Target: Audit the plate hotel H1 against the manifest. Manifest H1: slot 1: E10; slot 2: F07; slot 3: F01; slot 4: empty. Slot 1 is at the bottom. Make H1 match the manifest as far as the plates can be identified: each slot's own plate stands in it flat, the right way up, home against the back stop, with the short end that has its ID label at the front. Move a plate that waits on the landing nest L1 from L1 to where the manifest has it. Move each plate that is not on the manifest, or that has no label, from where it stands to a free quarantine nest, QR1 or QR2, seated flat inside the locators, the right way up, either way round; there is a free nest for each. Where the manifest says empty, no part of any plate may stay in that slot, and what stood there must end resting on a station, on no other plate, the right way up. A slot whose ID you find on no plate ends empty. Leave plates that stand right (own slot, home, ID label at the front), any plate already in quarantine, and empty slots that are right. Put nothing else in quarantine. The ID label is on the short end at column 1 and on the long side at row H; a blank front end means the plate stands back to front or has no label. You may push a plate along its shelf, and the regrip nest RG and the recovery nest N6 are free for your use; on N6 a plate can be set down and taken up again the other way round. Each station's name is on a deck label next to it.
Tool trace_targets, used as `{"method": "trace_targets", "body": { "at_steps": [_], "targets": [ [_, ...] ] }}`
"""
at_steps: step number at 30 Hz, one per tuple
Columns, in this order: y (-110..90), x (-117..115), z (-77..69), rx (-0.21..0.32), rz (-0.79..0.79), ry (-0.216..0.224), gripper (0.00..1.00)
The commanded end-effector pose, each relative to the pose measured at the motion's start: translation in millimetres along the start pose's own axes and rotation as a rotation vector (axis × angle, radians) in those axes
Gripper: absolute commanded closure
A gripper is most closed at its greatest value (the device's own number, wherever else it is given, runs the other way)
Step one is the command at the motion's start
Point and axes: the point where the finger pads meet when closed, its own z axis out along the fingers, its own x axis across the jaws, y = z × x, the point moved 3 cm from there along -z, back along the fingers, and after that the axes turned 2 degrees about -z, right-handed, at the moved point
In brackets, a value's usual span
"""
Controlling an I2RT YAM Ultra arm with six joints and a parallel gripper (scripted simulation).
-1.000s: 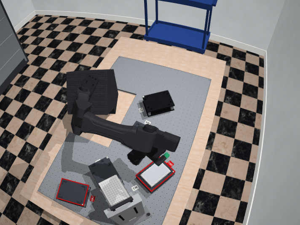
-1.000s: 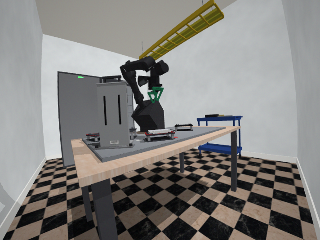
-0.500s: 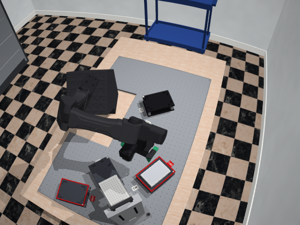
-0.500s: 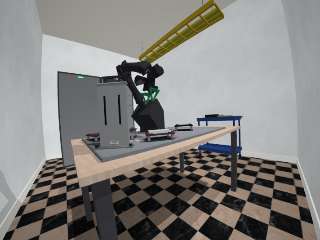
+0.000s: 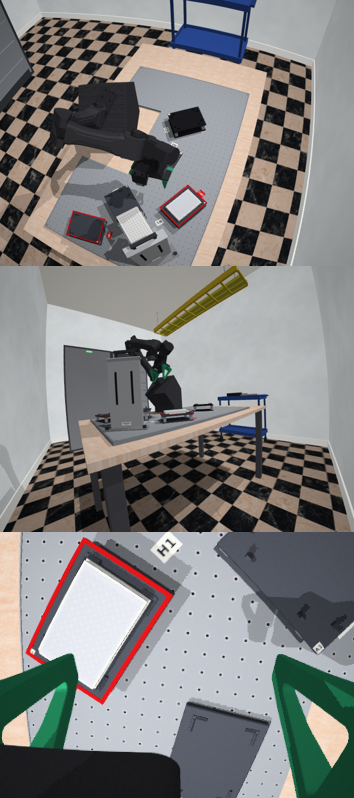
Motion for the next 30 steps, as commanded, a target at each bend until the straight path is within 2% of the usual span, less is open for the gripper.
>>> {"method": "trace_targets", "body": {
  "at_steps": [1, 5, 7, 22, 24, 30],
  "targets": [
    [15, -7, -4.3, -0.093, -0.075, 0.108, 0.00],
    [15, -20, -3.9, -0.128, -0.153, 0.145, 0.00],
    [15, -20, -3.9, -0.128, -0.153, 0.145, 0.00],
    [21, -73, -2.1, -0.294, -0.446, 0.252, 0.00],
    [21, -73, -2.1, -0.294, -0.446, 0.252, 0.00],
    [24, -94, -1.4, -0.361, -0.563, 0.294, 0.00]
  ]
}}
